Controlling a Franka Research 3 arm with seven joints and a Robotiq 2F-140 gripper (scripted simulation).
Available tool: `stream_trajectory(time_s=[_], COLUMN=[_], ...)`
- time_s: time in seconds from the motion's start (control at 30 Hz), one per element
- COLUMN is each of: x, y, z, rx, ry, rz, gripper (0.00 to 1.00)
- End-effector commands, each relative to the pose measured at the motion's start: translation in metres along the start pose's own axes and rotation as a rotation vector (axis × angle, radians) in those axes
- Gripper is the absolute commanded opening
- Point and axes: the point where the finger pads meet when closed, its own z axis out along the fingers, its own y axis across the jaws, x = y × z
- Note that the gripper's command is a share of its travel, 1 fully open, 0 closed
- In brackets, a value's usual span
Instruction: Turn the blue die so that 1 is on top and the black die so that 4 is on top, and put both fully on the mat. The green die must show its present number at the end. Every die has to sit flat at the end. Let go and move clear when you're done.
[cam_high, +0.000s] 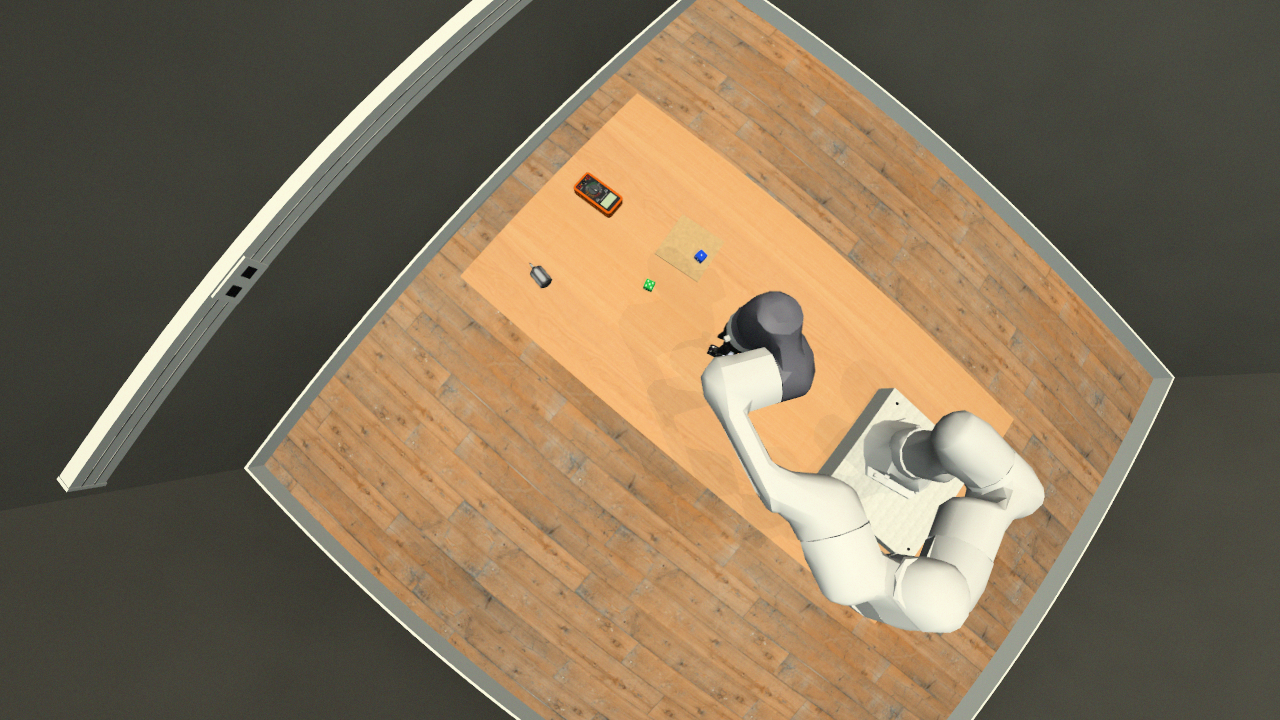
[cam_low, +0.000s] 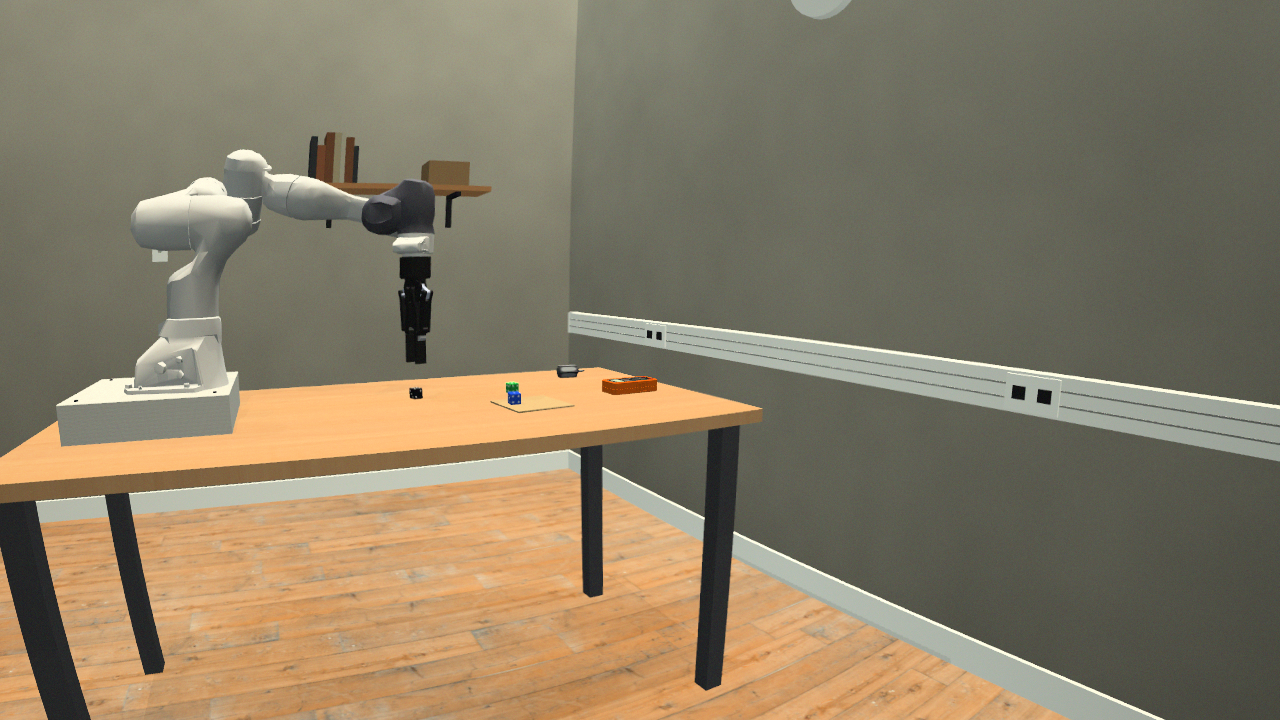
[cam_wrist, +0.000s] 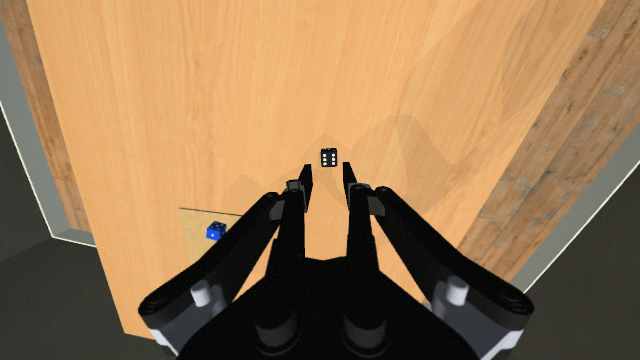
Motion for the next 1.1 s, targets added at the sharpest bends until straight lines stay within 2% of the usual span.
stream_trajectory(time_s=[0.0,0.57,1.07], x=[0.0,0.0,0.0], y=[0.001,0.001,0.001], z=[0.0,0.001,0.014], rx=[-0.003,-0.003,-0.003], ry=[0.0,0.0,0.0], rz=[0.012,0.013,0.013], gripper=[0.32,0.32,0.32])
